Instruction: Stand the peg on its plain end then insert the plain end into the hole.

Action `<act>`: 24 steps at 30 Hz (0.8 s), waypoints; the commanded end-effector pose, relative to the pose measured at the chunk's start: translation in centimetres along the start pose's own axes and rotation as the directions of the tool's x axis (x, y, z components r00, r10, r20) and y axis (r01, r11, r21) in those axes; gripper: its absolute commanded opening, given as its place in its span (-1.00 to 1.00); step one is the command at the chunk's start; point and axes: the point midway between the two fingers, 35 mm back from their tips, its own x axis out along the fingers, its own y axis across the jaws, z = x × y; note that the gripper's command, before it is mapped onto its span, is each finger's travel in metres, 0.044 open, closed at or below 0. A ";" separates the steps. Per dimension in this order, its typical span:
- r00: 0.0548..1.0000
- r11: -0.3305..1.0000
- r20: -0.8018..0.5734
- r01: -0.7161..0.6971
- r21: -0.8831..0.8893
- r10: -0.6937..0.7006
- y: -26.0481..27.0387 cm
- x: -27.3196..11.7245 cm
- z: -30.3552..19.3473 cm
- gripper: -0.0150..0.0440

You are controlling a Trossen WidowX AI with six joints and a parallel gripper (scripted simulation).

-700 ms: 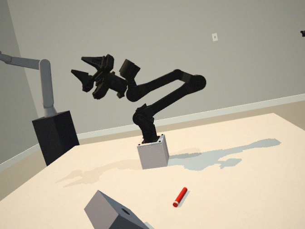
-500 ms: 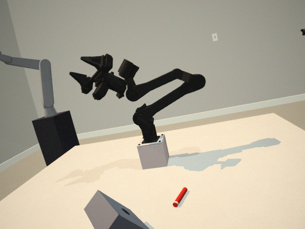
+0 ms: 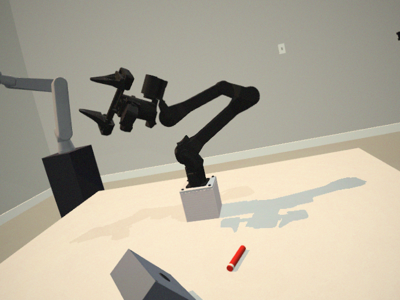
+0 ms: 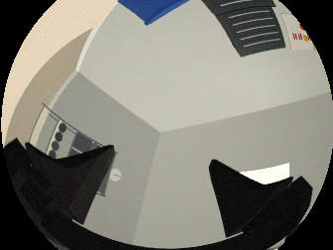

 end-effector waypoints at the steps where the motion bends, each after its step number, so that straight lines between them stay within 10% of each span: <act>1: 0.999 0.993 0.034 -0.032 0.117 0.028 0.5 1.0 0.5 1.00; 24: 0.922 0.643 0.339 -0.376 0.667 0.187 3.3 5.1 7.8 1.00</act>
